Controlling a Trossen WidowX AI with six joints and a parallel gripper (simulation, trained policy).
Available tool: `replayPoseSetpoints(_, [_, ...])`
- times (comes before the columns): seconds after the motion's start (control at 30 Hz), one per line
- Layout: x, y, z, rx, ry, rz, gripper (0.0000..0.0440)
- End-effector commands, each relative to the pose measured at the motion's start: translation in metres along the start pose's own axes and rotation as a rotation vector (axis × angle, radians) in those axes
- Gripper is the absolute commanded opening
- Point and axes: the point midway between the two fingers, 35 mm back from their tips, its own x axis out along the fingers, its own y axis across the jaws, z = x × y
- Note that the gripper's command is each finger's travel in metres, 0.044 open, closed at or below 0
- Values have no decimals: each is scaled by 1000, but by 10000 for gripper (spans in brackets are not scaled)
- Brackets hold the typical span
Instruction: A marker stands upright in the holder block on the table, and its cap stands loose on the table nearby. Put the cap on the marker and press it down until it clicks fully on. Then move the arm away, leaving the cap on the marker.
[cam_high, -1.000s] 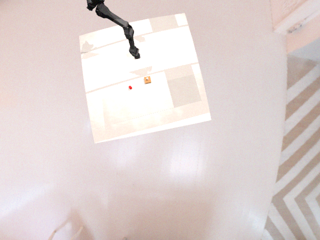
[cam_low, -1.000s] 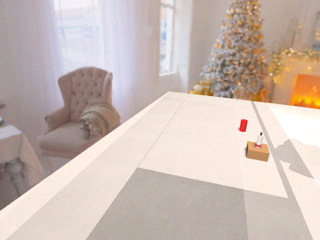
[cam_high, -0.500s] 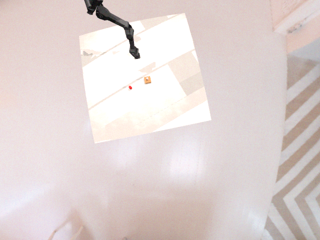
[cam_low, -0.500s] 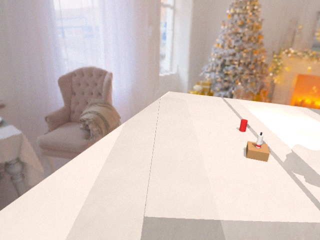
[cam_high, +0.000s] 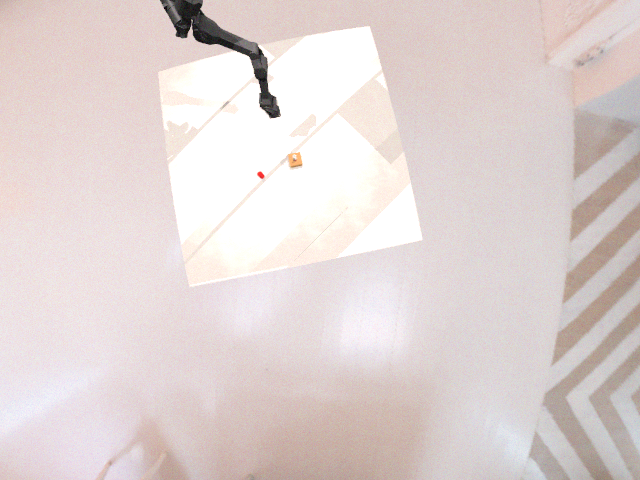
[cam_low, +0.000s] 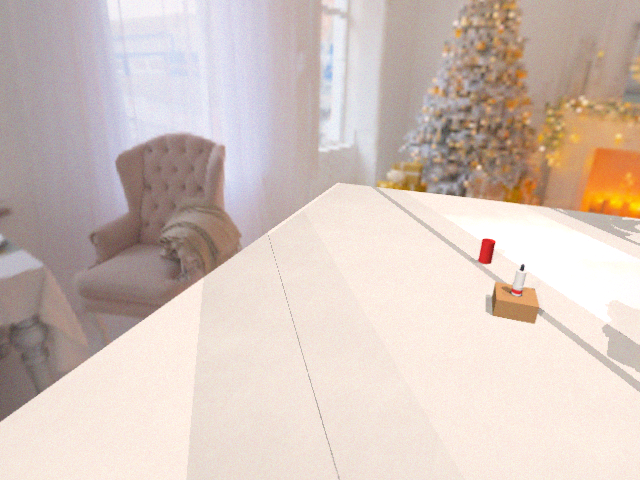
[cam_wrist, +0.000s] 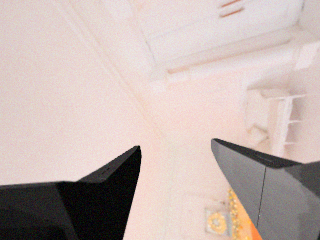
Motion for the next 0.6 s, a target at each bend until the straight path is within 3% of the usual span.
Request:
replayPoseSetpoints(0.0, [-7,-2,-12,4,56,-17,291])
replayPoseSetpoints(0.57, [-41,-13,-56,1,258,-92,292])
